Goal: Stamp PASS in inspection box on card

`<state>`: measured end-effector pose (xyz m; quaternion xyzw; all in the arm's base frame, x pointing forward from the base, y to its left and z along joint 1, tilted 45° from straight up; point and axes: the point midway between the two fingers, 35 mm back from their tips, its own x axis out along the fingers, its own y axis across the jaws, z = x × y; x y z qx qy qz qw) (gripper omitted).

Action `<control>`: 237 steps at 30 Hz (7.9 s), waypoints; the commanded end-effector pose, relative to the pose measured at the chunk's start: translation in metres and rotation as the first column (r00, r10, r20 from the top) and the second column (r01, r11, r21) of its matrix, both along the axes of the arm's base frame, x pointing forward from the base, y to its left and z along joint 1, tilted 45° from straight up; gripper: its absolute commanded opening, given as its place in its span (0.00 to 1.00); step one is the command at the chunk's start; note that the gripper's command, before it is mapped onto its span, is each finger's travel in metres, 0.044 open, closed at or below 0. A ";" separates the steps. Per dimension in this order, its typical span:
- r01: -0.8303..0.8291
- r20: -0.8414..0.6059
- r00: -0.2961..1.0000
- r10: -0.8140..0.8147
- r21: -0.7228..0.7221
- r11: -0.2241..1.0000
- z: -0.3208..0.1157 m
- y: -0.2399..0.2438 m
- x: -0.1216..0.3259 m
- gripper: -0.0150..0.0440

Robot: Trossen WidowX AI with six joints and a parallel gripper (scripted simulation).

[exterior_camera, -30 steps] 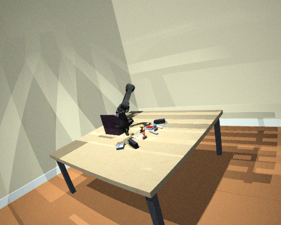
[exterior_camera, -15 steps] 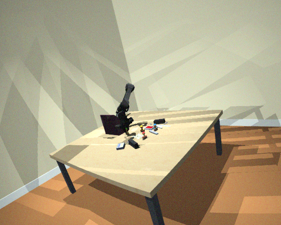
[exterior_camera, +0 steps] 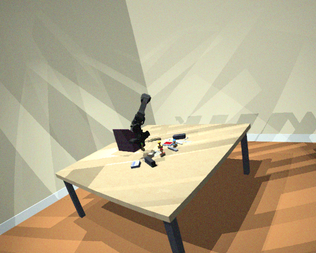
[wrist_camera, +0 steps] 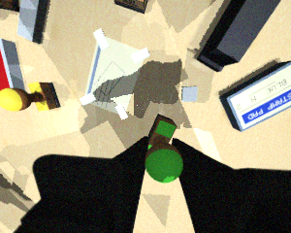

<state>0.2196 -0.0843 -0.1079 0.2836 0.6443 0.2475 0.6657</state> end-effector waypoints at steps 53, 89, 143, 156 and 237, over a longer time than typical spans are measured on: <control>0.010 0.004 1.000 -0.009 -0.033 0.999 0.136 0.103 0.073 0.25; -0.005 0.005 1.000 0.005 0.008 1.000 0.178 0.170 0.070 0.25; -0.008 0.008 1.000 0.007 0.010 1.000 0.153 0.196 0.071 0.25; -0.012 0.011 1.000 0.012 0.011 1.000 0.149 0.200 0.071 0.25; -0.013 0.012 1.000 0.013 0.011 1.000 0.147 0.202 0.071 0.25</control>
